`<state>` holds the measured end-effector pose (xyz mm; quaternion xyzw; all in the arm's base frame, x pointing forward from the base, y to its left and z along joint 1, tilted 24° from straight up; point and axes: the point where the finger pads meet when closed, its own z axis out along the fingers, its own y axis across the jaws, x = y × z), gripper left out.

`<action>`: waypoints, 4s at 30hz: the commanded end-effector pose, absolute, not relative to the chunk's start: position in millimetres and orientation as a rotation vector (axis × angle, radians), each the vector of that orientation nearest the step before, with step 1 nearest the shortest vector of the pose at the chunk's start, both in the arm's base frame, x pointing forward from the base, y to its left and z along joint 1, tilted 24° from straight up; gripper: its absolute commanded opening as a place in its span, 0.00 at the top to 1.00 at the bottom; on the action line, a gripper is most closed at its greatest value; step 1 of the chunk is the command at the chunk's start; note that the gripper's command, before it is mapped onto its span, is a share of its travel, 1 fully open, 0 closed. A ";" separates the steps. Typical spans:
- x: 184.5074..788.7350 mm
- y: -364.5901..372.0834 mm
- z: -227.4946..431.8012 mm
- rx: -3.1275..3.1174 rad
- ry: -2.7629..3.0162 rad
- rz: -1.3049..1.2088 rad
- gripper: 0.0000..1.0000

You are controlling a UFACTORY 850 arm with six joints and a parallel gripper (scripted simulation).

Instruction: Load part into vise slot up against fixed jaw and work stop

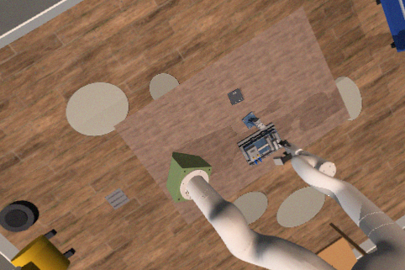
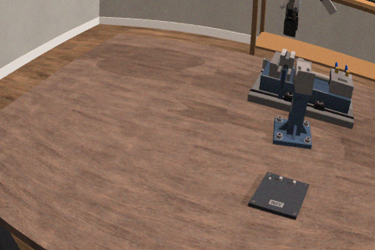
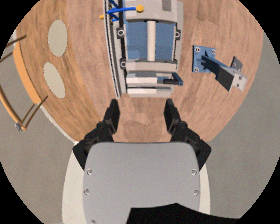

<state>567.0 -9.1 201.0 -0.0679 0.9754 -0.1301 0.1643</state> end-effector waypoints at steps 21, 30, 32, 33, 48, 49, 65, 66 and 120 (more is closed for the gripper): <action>567.5 -8.9 201.9 -0.193 2.779 -0.371 1.00; 567.5 -8.9 201.9 -0.193 2.779 -0.371 1.00; 567.5 -8.9 201.9 -0.193 2.779 -0.371 1.00; 567.5 -8.9 201.9 -0.193 2.779 -0.371 1.00; 570.8 -52.7 213.5 -0.194 2.778 -0.371 1.00; 570.8 -52.7 213.5 -0.194 2.778 -0.371 1.00; 570.8 -52.7 213.5 -0.194 2.778 -0.371 1.00; 570.8 -52.7 213.5 -0.194 2.778 -0.371 1.00; 583.6 -61.3 180.6 -0.194 2.779 -0.371 1.00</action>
